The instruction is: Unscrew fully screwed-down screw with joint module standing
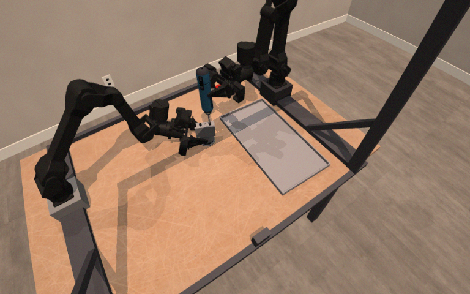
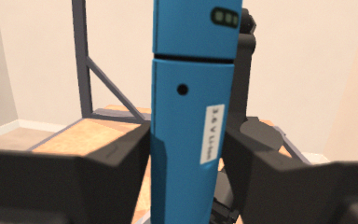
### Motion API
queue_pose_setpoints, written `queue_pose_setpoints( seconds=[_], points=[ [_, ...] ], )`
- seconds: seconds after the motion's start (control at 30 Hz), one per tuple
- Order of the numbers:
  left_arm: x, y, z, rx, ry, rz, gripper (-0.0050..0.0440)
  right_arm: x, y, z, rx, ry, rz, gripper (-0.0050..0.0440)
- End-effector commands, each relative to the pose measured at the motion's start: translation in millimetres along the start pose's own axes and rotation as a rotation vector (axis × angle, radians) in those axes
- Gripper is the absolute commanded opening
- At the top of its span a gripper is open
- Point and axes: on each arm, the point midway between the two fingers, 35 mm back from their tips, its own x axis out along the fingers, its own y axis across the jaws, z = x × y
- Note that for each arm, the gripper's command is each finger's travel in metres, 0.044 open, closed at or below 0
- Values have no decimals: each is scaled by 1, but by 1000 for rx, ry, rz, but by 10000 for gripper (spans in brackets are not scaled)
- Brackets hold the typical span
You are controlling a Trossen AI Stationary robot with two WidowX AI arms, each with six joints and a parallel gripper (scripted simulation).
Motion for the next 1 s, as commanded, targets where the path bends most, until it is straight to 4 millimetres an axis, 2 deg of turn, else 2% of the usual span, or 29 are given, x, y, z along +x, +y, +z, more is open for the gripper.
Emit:
queue_pose_setpoints(
  seconds=[0.0,0.3,0.47,0.97],
  points=[
    [0,2,11,16,-20,4,244,-1,0,-3,-1,2,0,162],
    [0,2,11,16,-20,4,244,-5,0,-20,2,51,0,162],
    [0,2,11,16,-20,4,244,1,0,-16,-9,5,0,162],
    [0,2,11,16,-20,4,244,1,0,-13,-5,-4,0,162]
  ],
)
